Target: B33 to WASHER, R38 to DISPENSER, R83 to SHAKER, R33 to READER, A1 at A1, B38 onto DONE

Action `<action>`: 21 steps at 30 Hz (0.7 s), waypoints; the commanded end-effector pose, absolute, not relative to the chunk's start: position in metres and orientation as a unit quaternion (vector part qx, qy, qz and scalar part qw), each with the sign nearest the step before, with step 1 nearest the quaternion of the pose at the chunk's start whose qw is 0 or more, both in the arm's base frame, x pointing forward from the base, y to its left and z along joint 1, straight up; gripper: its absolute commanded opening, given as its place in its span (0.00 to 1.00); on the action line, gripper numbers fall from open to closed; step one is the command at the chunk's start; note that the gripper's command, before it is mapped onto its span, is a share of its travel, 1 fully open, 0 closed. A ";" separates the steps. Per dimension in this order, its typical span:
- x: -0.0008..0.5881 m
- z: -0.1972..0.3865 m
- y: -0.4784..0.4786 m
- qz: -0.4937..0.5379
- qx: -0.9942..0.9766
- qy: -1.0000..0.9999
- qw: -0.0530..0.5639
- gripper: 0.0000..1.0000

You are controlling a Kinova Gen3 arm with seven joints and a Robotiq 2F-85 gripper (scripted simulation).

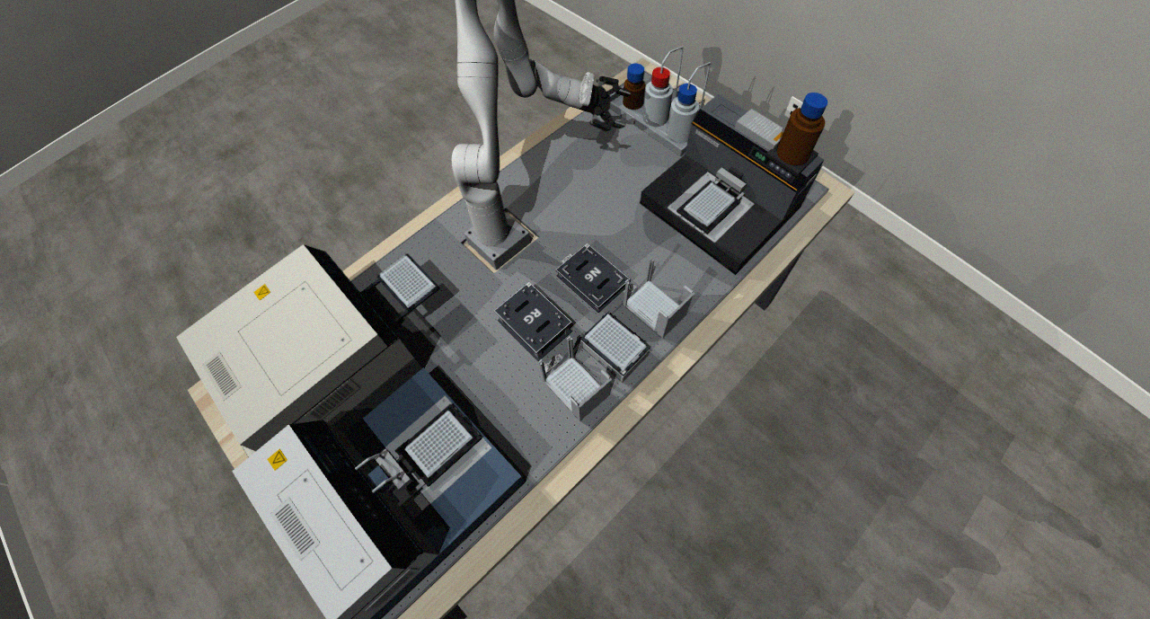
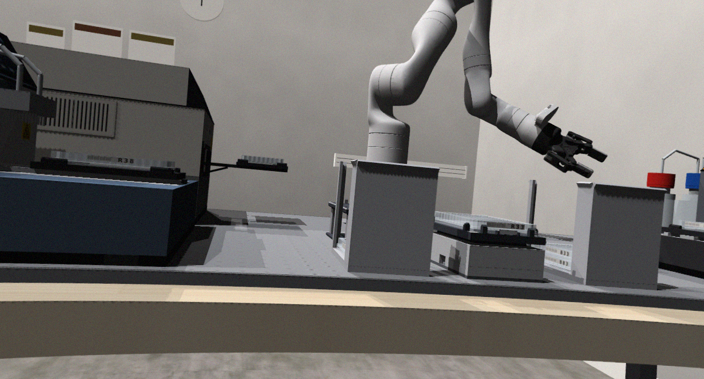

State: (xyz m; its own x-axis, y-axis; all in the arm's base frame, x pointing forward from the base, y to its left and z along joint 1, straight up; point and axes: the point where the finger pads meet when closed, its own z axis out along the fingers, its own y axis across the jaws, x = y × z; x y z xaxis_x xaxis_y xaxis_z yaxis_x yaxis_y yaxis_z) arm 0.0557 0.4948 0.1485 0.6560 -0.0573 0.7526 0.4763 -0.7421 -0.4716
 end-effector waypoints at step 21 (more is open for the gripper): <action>0.075 0.152 0.455 -0.382 -0.834 -0.225 0.329 1.00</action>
